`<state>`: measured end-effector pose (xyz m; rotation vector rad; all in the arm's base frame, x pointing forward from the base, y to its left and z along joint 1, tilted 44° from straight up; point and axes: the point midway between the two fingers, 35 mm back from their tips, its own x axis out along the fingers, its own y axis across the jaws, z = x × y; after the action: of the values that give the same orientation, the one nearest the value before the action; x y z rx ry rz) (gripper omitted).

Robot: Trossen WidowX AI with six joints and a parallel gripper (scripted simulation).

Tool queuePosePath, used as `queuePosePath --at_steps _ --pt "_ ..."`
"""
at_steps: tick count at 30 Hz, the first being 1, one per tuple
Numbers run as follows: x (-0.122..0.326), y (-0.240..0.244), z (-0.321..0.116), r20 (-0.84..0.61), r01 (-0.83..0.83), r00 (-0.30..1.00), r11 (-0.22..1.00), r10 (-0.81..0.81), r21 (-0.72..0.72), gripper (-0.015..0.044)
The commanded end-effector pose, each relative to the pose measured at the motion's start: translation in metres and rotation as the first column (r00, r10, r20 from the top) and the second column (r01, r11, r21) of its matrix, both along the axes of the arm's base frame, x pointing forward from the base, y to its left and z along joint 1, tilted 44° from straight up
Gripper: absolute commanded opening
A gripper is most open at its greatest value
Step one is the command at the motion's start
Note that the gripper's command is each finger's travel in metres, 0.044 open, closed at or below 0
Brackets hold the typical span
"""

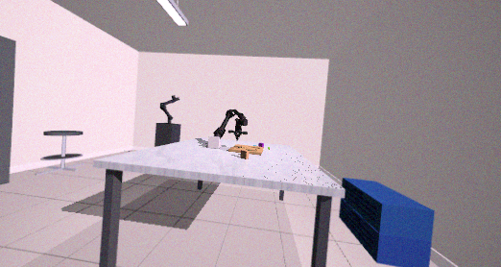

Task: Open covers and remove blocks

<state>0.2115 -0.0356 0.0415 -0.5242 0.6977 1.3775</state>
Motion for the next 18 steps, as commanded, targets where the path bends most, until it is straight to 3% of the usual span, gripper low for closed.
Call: queuePosePath --at_steps 1,18 --pt "-0.0013 -0.0001 -0.0009 0.002 -0.008 1.0 1.0 0.008 -0.005 0.0" --pt "-0.0008 0.002 -0.0035 0.002 -0.007 1.0 1.0 0.007 -0.006 0.0"
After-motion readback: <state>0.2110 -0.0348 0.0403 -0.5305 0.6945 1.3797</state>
